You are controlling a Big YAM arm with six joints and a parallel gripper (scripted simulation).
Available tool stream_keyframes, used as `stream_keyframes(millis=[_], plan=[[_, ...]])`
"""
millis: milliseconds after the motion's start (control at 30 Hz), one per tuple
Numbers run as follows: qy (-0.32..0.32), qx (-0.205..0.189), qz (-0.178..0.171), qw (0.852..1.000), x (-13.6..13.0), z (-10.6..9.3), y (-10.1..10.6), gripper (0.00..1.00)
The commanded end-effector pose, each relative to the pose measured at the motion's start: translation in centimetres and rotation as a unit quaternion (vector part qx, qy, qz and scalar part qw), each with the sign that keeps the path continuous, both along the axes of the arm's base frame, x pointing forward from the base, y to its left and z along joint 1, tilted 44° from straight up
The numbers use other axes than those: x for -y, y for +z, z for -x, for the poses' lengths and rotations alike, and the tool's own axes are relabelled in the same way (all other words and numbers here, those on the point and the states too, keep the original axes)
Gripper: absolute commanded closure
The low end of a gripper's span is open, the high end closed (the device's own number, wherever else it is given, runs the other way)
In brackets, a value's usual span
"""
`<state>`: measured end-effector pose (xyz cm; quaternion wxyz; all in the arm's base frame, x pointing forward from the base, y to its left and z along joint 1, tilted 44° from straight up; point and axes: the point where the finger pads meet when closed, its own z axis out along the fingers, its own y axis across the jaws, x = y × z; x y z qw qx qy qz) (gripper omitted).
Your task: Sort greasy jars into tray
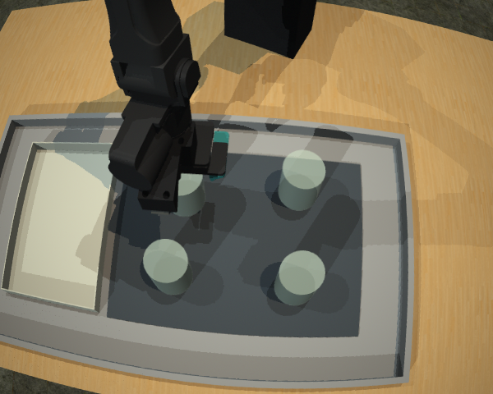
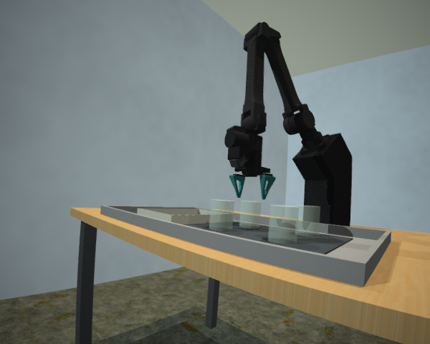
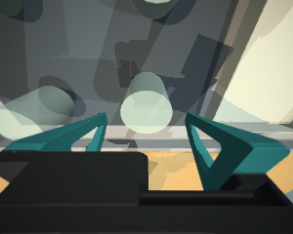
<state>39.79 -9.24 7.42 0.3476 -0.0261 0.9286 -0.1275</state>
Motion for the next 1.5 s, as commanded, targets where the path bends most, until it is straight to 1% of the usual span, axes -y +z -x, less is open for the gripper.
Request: stream_keyframes(millis=[0,700,900,933,1233,1267,1467], plan=[[-0.003,0.0,0.003,1.0,0.8,-0.8,-0.5,0.0],[-0.003,0.0,0.003,1.0,1.6,-3.2,-3.1,0.0],[-0.003,0.0,0.003,1.0,1.6,-3.2,-3.1,0.0],[-0.003,0.0,0.003,1.0,1.7,-2.9,-3.5,0.0],[-0.003,0.0,0.003,1.0,1.7,-2.9,-3.5,0.0],[-0.003,0.0,0.003,1.0,1.6,-2.4,-4.1,0.0],[-0.003,0.0,0.003,1.0,1.6,-2.4,-4.1,0.0]])
